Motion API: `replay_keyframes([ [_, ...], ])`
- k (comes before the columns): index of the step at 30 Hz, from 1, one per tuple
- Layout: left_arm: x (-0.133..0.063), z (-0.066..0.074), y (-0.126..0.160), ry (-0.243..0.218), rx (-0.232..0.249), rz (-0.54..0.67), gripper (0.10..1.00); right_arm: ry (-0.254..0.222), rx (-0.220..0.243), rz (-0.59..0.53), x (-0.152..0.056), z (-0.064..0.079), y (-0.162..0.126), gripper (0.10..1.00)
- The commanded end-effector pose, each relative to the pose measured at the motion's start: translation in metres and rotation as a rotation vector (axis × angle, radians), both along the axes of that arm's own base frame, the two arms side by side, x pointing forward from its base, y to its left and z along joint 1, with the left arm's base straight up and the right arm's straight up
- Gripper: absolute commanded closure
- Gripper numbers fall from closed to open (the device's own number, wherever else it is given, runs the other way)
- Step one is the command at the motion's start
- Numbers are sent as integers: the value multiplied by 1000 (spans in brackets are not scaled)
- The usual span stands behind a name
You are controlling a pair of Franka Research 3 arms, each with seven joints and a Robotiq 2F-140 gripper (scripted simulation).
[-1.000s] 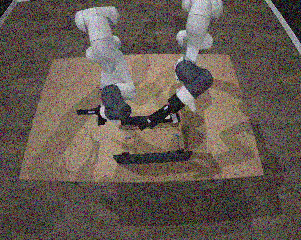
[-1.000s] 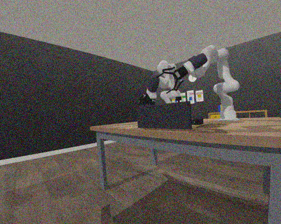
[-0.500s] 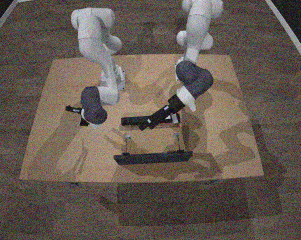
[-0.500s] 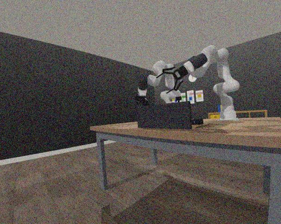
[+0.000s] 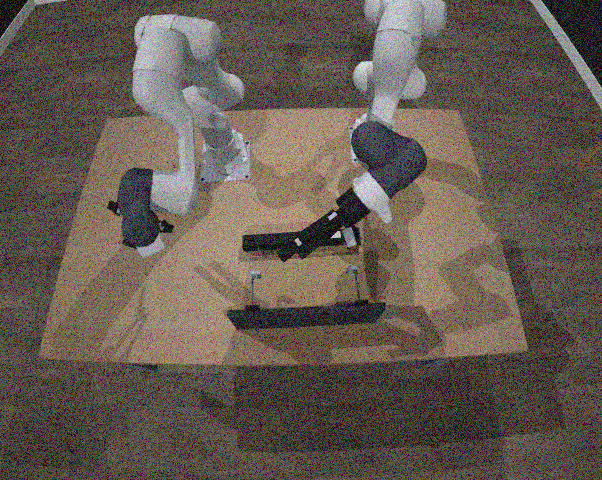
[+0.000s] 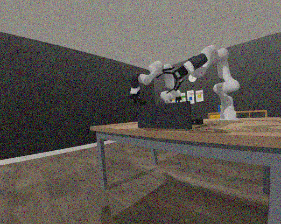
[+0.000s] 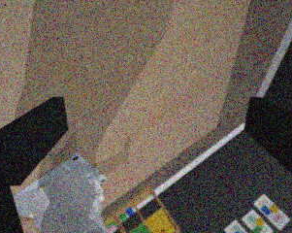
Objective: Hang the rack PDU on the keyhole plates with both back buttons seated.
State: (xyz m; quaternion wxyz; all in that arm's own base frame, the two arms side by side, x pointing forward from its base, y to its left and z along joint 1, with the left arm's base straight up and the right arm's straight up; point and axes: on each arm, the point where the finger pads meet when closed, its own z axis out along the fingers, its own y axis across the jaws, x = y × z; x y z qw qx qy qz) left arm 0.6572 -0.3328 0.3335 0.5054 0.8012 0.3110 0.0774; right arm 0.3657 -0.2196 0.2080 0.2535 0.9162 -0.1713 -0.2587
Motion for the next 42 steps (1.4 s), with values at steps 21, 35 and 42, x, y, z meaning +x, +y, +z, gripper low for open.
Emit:
replay_keyframes([
  [21, 1, -1, 1, -2, 2, -3, 98, -182, -19, -463, -36, 31, -92, 98],
  [35, -4, 0, -5, -23, 23, -40, 98, -282, -41, -717, -70, 52, -146, 98],
  [42, -4, 0, -5, -23, 23, -40, 98, -333, -57, -848, -91, 64, -174, 98],
])
